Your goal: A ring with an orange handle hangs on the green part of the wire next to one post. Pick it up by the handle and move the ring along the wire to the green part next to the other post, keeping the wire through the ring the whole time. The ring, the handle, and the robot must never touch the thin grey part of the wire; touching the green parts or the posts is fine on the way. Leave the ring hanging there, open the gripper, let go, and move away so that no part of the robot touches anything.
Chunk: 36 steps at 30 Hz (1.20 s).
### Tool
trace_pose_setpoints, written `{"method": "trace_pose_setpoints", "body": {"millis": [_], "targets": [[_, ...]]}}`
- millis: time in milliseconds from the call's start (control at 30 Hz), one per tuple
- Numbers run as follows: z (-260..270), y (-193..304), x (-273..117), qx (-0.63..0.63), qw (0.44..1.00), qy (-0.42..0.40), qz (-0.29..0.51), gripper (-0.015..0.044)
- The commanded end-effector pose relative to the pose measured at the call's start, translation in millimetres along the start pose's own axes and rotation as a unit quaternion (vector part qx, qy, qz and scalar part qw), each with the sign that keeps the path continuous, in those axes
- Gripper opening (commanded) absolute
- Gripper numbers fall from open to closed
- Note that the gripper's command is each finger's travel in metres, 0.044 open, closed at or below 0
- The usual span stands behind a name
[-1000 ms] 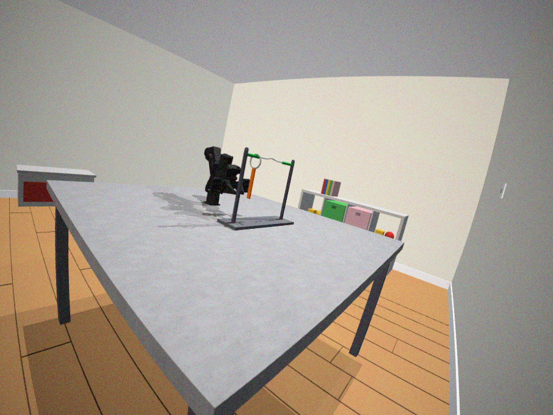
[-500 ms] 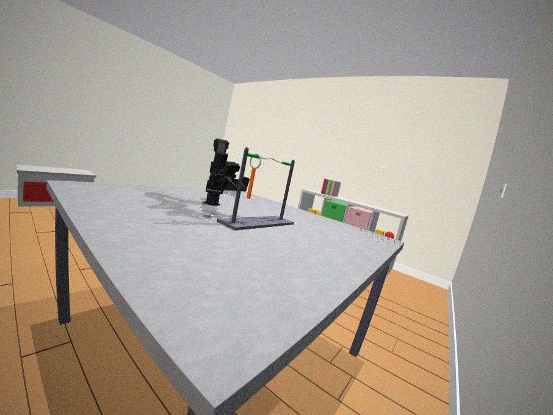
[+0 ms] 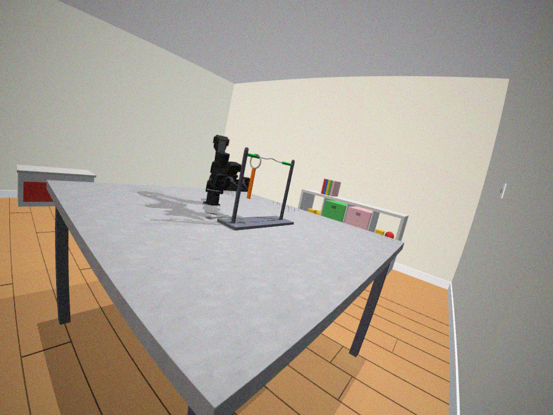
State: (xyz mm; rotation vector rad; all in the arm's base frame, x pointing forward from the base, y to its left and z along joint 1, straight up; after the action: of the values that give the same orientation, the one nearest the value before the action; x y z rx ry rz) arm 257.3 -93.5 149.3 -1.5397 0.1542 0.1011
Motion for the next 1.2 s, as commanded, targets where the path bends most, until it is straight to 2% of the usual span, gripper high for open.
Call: {"method": "trace_pose_setpoints", "body": {"millis": [0, 1167], "targets": [[-1.2, -2.8, 6.1, 0.0, 1.0, 0.0, -0.002, 0.016], [1.0, 0.0, 59.3, 0.001, 1.0, 0.0, -0.004, 0.016]]}}
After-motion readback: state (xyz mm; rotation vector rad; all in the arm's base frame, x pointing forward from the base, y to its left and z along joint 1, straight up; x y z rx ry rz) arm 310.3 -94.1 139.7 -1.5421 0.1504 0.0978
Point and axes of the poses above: the point midway between the two fingers, 35 mm back from their tips, its own x axis out along the fingers, its own z axis across the jaws, y = z × x, the point moved 2 cm from there along -x, back along the fingers, and after that the axes turned 2 degrees about x, right-handed, at the moved point
